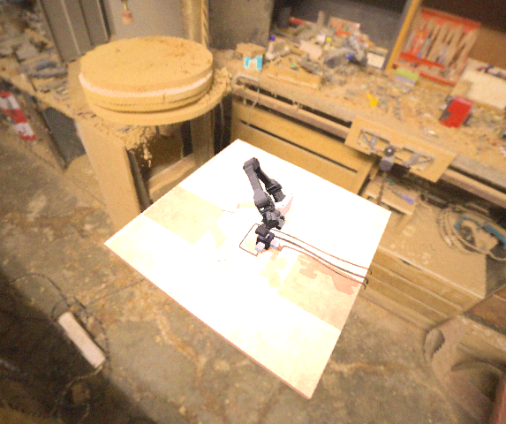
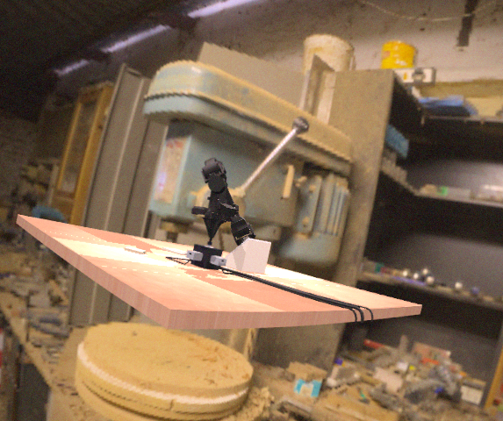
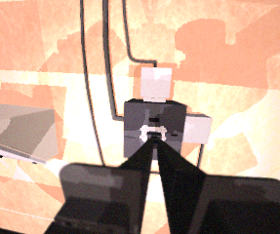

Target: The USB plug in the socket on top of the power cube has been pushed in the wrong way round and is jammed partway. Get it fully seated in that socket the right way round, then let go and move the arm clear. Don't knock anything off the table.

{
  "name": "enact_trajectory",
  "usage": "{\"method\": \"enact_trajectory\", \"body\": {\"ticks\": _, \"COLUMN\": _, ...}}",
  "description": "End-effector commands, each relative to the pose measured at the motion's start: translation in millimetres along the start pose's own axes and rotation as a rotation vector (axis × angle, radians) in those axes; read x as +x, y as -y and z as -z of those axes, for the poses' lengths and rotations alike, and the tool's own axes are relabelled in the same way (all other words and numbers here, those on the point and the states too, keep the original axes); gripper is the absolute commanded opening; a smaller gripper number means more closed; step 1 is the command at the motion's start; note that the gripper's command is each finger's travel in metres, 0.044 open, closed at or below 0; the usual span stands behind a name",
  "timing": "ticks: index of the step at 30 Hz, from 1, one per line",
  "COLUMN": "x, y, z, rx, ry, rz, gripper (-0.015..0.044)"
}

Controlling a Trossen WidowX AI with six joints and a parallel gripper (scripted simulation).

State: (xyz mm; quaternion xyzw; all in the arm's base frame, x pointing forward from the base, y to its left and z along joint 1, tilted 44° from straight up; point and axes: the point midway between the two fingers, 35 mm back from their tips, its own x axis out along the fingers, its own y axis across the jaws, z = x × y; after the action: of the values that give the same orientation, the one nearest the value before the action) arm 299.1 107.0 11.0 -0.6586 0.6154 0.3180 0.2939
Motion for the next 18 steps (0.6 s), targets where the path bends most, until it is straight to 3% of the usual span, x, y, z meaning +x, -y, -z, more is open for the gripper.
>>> {"method": "enact_trajectory", "body": {"ticks": 1, "x": 1.6, "y": -0.5, "z": 0.4, "rx": -0.004, "ry": -0.004, "rz": 0.001, "gripper": 0.0}}
{"method": "enact_trajectory", "body": {"ticks": 18, "x": 3.7, "y": -0.5, "z": 0.6, "rx": -0.004, "ry": -0.004, "rz": 0.001, "gripper": 0.0}}
